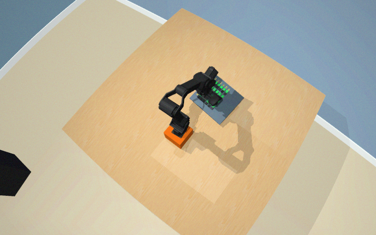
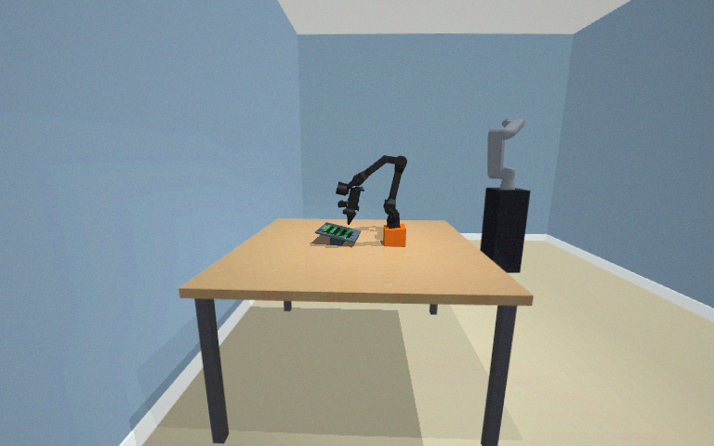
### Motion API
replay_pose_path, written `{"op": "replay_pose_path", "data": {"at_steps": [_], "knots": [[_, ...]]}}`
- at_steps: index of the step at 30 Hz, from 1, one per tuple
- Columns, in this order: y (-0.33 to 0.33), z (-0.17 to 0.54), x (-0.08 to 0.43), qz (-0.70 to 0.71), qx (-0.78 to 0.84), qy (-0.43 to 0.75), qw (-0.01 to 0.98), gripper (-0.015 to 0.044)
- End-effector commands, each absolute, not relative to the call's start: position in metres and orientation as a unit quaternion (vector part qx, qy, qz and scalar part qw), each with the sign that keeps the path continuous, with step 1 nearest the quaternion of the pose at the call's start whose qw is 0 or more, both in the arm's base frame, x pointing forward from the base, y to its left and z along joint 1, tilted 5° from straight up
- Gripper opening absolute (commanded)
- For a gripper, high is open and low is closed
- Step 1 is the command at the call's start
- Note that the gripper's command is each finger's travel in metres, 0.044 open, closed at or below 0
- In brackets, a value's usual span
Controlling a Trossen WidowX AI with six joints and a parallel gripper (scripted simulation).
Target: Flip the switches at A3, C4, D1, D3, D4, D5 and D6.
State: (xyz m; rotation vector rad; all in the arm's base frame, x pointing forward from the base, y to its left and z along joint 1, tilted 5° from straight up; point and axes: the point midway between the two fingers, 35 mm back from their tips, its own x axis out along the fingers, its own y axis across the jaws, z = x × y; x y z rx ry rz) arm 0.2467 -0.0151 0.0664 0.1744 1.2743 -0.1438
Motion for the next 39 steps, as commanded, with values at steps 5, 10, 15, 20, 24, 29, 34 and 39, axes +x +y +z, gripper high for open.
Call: {"op": "replay_pose_path", "data": {"at_steps": [5,10,15,20,24,29,34,39], "knots": [[-0.024,0.075,0.231,-0.066,0.079,0.593,0.798,0.0000],[-0.032,0.072,0.220,-0.066,0.079,0.594,0.798,0.0000],[-0.033,0.045,0.228,-0.067,0.078,0.585,0.804,0.0000],[-0.033,0.038,0.230,-0.067,0.078,0.583,0.806,0.0000],[-0.033,0.035,0.230,-0.067,0.078,0.583,0.806,0.0000],[-0.033,0.028,0.232,-0.067,0.078,0.583,0.806,0.0000],[-0.033,0.025,0.233,-0.067,0.078,0.583,0.806,0.0000],[-0.033,0.017,0.236,-0.067,0.078,0.583,0.806,0.0000]]}}
